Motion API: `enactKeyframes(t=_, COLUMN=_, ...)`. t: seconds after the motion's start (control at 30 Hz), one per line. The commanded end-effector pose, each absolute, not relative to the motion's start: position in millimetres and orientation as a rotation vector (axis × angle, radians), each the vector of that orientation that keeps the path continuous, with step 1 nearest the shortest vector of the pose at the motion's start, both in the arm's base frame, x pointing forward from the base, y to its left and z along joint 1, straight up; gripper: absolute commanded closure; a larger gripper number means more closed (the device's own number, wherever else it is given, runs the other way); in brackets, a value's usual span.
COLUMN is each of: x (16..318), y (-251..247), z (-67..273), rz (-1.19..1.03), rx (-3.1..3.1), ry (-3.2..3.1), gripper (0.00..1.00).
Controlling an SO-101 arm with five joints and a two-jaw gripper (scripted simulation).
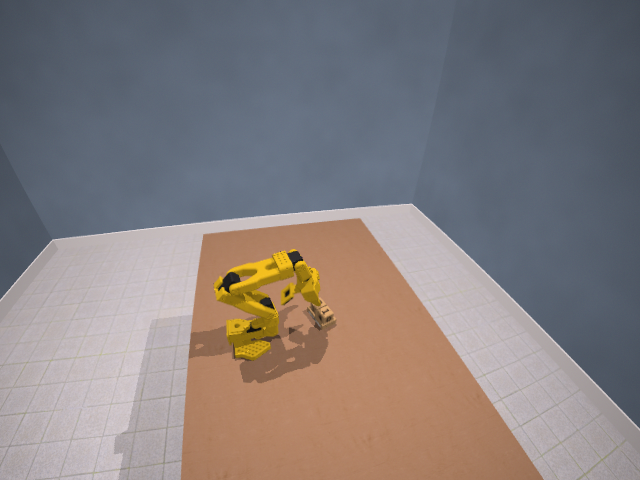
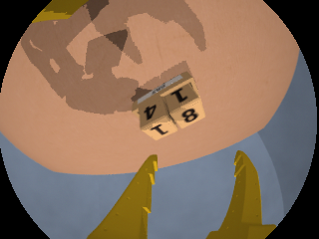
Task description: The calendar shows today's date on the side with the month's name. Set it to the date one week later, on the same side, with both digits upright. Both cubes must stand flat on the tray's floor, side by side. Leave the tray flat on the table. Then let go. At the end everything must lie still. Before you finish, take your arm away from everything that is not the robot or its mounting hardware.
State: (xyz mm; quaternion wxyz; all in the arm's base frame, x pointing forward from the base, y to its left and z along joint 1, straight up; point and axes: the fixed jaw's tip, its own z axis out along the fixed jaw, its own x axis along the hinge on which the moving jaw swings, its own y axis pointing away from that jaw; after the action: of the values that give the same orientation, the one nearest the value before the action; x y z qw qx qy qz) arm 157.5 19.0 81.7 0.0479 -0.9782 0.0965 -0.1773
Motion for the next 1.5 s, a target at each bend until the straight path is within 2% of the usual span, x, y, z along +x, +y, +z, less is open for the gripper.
enactKeyframes(t=0.0, x=160.0, y=22.8, z=87.3, rz=-0.550, rx=-3.011, ry=0.084, gripper=0.62)
enactKeyframes(t=0.63, x=153.1, y=29.6, z=80.0, rz=-0.416, rx=-3.049, ry=-0.532, gripper=0.68)
enactKeyframes(t=1.47, x=149.8, y=32.6, z=77.0, rz=-0.352, rx=-3.017, ry=-0.798, gripper=0.70)
